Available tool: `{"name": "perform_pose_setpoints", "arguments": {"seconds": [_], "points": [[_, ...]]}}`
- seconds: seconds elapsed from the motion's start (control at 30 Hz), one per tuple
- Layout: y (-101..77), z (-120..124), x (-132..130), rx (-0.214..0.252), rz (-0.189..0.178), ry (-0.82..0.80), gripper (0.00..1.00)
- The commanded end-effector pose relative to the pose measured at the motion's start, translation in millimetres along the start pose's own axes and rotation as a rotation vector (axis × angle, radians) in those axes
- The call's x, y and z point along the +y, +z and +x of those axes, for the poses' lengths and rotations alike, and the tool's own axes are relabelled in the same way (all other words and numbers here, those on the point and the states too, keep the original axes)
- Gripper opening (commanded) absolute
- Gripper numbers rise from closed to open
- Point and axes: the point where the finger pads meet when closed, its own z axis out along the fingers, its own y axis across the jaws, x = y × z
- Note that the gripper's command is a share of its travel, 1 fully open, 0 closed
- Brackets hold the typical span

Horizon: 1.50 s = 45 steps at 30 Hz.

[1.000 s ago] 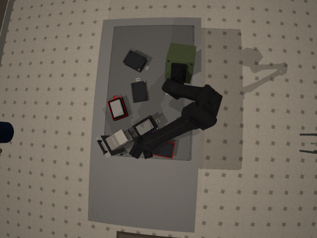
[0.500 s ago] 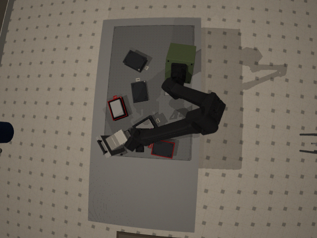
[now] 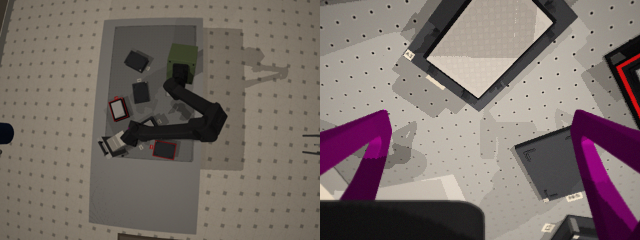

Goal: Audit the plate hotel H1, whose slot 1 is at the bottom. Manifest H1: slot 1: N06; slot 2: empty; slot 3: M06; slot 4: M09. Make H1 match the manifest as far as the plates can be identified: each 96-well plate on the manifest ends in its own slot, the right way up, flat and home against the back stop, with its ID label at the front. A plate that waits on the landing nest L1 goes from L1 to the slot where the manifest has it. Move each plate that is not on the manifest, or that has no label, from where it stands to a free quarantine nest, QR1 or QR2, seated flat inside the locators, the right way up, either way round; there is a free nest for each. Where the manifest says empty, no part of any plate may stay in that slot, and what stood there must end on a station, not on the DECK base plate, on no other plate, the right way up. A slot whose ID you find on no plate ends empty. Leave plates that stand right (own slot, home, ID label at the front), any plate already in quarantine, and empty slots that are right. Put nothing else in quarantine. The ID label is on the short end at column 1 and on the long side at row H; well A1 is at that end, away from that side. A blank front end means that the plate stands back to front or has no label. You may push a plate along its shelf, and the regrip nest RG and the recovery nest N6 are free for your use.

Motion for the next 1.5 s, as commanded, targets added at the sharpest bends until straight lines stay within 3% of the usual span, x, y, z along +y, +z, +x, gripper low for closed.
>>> {"name": "perform_pose_setpoints", "arguments": {"seconds": [0.0, 0.07, 0.1, 1.03, 1.4, 1.47], "points": [[1.1, 14, -12, 0.012, 0.013, 0.129, 1.0], [1.0, 15, -12, 0.014, 0.015, 0.177, 1.0], [5.4, 13, -4, 0.018, -0.006, 0.186, 1.0], [0.4, 10, -5, 0.004, 0.007, 0.723, 1.0], [42.3, 13, -5, 0.014, 0.005, 0.725, 1.0], [42.3, 13, -5, 0.014, 0.005, 0.725, 1.0]]}}
